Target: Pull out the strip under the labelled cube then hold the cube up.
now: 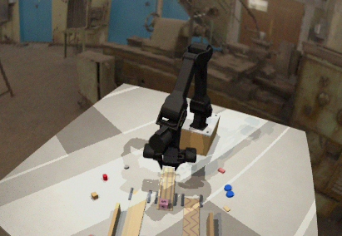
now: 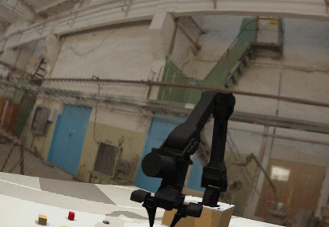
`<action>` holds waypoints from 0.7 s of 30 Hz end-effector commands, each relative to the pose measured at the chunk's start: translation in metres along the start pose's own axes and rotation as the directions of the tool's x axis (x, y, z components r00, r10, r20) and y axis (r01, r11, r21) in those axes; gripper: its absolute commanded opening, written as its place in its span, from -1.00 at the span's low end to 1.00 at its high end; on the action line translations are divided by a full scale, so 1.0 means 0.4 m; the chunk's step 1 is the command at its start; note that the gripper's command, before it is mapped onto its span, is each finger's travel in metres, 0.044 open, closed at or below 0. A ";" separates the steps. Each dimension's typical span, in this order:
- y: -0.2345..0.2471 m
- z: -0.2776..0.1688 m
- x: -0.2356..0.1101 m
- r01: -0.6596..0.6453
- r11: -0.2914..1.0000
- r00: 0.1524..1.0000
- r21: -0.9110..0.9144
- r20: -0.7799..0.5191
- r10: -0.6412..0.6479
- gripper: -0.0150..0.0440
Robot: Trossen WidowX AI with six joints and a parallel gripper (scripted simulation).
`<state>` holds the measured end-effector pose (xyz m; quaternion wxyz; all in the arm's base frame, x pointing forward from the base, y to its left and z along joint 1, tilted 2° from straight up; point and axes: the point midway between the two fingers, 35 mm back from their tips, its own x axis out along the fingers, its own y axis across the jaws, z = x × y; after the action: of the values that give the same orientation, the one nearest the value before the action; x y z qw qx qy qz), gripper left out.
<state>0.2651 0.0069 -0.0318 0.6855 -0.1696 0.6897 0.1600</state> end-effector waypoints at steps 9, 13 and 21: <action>-0.003 0.102 -0.013 0.004 1.000 1.000 0.003 0.007 -0.004 1.00; -0.004 0.133 -0.017 0.004 1.000 1.000 0.003 0.008 -0.004 1.00; -0.007 0.195 -0.025 0.005 1.000 1.000 0.003 0.010 -0.005 1.00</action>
<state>0.3246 0.0346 -0.0250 0.6871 -0.1704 0.6879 0.1600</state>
